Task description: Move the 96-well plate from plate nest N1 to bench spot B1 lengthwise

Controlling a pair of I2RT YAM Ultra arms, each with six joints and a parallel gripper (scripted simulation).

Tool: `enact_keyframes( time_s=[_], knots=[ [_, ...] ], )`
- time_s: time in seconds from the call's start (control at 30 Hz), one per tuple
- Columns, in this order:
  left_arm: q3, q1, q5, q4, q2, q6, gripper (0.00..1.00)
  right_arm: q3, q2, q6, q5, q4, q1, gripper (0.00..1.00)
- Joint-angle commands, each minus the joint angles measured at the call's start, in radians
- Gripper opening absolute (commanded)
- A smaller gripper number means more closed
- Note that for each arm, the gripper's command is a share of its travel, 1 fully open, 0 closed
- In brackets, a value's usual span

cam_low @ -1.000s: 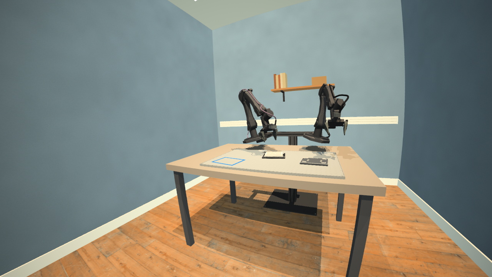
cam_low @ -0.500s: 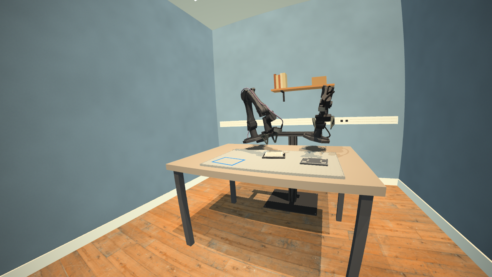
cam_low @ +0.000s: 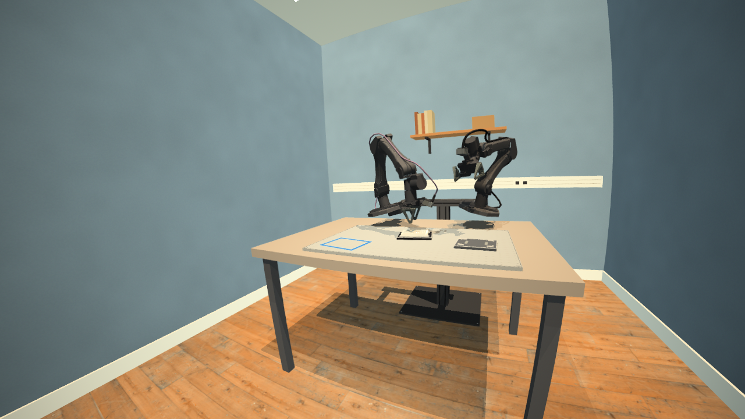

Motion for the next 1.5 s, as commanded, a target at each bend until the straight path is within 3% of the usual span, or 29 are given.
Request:
enact_keyframes(
  time_s=[0.0,0.33,0.4,0.77,1.47],
  knots=[
    [-0.022,-0.112,-0.108,-0.05,-0.077,-0.072,1.0,0.071,0.032,-0.083,0.02,-0.066,0.018,1.0],
    [-0.058,-0.492,-0.292,-0.148,-0.259,-0.178,1.0,0.132,0.083,-0.108,0.023,-0.09,0.023,1.0],
    [-0.058,-0.492,-0.292,-0.148,-0.259,-0.178,1.0,0.132,0.083,-0.108,0.023,-0.09,0.023,1.0],
    [-0.084,-0.924,-0.425,-0.222,-0.386,-0.259,1.0,0.139,0.086,-0.106,0.022,-0.092,0.023,1.0],
    [-0.069,-0.955,-0.446,-0.226,-0.372,-0.278,1.0,0.126,0.146,-0.118,0.024,-0.007,0.003,1.0]
  ],
)
